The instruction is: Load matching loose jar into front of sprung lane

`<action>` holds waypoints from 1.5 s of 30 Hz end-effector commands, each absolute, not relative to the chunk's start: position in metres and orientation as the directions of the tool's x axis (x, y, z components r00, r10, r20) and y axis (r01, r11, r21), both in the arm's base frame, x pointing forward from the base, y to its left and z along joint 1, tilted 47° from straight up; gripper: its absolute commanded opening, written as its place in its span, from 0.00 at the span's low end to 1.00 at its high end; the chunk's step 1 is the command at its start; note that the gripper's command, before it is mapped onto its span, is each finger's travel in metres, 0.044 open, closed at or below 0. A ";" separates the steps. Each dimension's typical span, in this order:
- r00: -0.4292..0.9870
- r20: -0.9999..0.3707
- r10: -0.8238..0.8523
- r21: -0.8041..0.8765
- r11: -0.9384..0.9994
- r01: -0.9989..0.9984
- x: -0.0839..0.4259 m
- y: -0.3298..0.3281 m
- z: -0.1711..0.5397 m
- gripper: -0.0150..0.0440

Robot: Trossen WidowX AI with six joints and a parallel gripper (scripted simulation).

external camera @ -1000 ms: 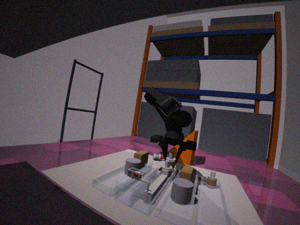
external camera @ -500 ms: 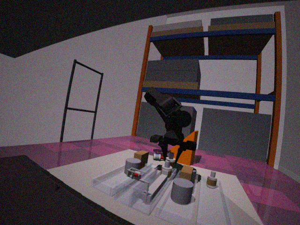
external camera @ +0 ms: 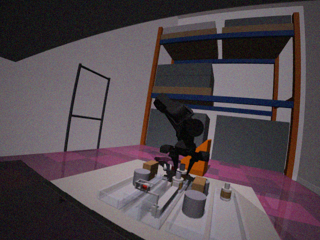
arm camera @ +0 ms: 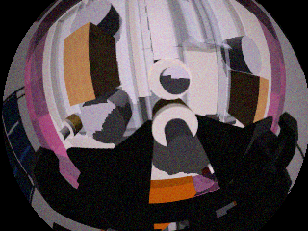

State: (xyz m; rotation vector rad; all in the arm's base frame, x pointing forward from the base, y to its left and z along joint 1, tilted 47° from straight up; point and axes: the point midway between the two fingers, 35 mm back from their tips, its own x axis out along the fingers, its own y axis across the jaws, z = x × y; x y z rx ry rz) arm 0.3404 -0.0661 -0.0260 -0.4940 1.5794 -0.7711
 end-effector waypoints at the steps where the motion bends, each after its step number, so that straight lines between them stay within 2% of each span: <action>1: -0.149 -0.687 -0.711 -0.727 0.676 0.123 0.343 -0.071 -0.026 0.25; 45: -0.150 -0.686 -0.712 -0.727 0.675 0.123 0.338 -0.082 -0.037 0.25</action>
